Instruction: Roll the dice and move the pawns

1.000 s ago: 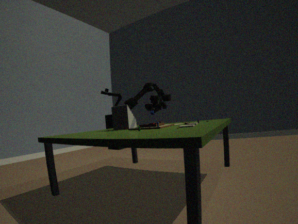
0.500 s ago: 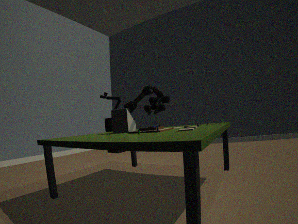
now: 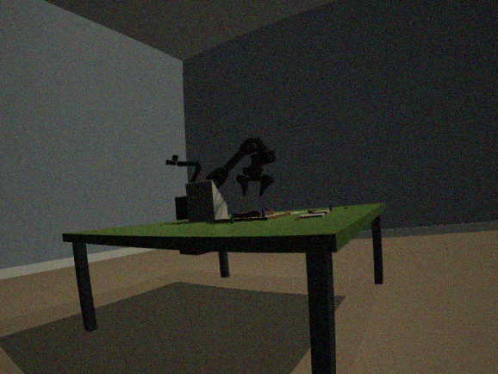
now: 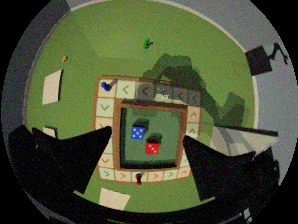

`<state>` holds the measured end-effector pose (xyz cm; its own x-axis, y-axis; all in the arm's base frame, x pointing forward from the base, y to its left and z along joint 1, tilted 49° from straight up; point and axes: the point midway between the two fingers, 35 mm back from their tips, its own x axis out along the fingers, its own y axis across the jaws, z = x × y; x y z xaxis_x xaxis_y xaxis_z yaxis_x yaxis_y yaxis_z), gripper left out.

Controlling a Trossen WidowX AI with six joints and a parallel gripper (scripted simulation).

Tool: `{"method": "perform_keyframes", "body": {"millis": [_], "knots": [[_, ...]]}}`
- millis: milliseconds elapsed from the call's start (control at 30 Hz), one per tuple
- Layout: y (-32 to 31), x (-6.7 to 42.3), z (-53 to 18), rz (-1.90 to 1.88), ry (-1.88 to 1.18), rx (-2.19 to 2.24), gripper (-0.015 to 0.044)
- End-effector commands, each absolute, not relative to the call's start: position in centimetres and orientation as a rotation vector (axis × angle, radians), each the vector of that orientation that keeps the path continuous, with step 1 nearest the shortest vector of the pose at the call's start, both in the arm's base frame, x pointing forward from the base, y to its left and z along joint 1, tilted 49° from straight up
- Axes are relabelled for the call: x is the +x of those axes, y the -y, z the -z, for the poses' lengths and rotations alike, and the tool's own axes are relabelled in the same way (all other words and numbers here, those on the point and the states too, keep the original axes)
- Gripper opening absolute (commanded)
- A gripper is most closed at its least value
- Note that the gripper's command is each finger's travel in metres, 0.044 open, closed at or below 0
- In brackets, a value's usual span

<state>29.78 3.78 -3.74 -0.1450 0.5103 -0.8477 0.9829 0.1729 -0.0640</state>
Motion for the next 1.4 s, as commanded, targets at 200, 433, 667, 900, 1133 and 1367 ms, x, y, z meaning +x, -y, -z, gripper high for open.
{"method": "perform_keyframes", "body": {"millis": [200,433,667,900,1133,1367], "knots": [[-3.7,30.0,4.7,0.706,-1.873,1.619,0.044],[-7.4,30.1,1.9,0.036,-1.824,1.185,0.0256],[-12.0,29.2,-1.7,-0.704,-1.542,0.583,0.02],[-15.2,27.9,-4.6,-1.17,-1.173,0.115,0.02],[-15.3,27.8,-4.7,-1.174,-1.168,0.11,0.02],[-15.2,27.8,-4.6,-1.174,-1.168,0.11,0.02]]}}
